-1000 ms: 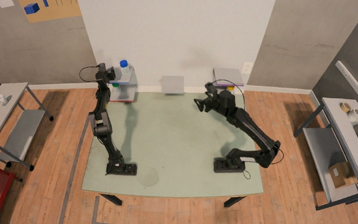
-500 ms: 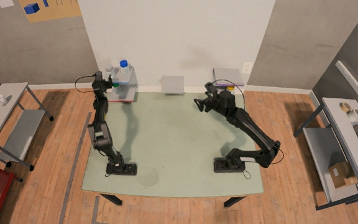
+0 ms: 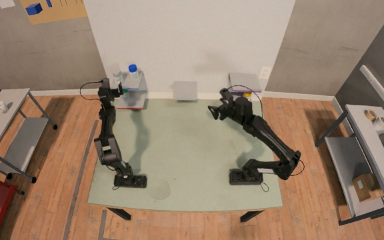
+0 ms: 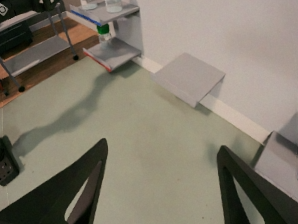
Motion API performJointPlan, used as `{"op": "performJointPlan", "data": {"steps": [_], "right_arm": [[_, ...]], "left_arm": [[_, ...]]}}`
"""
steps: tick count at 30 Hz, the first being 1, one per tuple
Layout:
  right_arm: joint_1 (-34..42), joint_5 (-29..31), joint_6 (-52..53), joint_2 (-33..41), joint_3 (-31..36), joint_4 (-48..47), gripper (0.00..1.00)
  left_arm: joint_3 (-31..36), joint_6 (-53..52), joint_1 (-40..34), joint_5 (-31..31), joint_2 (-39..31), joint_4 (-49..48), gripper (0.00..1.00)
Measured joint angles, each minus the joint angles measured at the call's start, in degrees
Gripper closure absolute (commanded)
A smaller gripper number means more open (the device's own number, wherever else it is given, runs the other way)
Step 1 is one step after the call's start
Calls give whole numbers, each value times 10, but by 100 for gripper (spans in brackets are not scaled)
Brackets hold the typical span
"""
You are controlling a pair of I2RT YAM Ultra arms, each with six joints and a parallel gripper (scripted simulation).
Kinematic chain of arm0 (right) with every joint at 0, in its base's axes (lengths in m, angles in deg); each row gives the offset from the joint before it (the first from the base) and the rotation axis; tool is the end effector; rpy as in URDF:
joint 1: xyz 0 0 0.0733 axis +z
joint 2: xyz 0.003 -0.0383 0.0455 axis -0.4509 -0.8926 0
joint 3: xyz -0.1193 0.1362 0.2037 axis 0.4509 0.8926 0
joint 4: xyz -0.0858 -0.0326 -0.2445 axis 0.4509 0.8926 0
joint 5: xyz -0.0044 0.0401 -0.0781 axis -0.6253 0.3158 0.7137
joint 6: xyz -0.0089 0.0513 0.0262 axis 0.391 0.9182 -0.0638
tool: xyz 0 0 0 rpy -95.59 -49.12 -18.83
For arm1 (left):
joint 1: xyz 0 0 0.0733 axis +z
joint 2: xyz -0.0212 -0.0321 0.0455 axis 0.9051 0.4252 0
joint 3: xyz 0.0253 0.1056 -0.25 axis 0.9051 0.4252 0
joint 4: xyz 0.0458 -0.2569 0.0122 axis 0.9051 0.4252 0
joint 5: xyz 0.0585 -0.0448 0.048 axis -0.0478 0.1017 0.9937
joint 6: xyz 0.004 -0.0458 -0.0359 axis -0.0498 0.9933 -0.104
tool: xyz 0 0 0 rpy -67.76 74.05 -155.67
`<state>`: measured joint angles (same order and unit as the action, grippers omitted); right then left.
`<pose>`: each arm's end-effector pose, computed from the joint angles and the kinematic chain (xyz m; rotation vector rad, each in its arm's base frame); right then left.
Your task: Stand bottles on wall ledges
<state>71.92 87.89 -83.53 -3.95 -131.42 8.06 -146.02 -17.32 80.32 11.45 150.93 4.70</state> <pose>0.1463 0.1451 0.4019 -0.6629 1.7629 0.5138 0.3259 0.0833 0.3628 -0.0748 1.6236 0.0567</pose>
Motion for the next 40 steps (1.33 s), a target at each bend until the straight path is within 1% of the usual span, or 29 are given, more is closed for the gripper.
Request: {"op": "performJointPlan", "data": {"steps": [5, 8, 11, 19, 40], "right_arm": [[0, 0, 0, 0, 0, 0, 11], [0, 0, 0, 0, 0, 0, 11], [0, 0, 0, 0, 0, 0, 11], [0, 0, 0, 0, 0, 0, 11], [0, 0, 0, 0, 0, 0, 11]], "left_arm": [[-48, -8, -6, 5, 7, 95, 0], [-75, -11, -9, 8, 12, 128, 0], [-85, -12, -9, 9, 15, 148, 0], [-93, -13, -9, 9, 22, 166, 0], [-93, -13, -9, 9, 22, 170, 0]]}}
